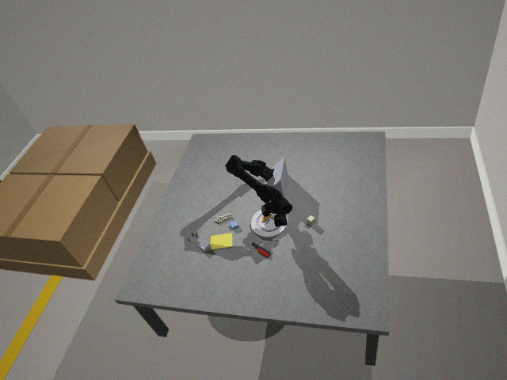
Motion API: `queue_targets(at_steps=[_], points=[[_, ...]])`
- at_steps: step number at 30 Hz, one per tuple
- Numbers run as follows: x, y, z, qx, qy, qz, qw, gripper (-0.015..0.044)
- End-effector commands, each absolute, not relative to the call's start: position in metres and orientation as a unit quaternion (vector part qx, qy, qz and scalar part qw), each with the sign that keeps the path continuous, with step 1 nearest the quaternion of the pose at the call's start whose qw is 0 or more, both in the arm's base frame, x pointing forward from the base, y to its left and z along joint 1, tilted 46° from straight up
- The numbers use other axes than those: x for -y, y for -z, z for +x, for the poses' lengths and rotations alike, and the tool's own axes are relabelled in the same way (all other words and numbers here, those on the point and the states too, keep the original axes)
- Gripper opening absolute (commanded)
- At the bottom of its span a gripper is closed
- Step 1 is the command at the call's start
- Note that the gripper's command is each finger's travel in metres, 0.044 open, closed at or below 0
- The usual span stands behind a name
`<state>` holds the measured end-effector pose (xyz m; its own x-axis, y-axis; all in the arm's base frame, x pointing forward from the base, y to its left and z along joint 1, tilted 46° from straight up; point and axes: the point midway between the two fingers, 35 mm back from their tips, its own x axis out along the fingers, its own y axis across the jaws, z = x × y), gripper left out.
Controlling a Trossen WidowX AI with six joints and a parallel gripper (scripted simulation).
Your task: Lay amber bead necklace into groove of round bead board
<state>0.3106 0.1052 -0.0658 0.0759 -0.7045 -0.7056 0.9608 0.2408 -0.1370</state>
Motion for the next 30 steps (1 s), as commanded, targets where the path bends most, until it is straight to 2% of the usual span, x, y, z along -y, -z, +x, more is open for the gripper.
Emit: queue_targets(at_steps=[1, 12, 30], points=[[-0.1055, 0.0655, 0.3105, -0.343, 0.587, 0.187, 0.709, 0.0157], [-0.1124, 0.0574, 0.3094, -0.343, 0.587, 0.184, 0.710, 0.0440], [-0.1136, 0.0556, 0.3087, -0.343, 0.587, 0.184, 0.710, 0.0440]])
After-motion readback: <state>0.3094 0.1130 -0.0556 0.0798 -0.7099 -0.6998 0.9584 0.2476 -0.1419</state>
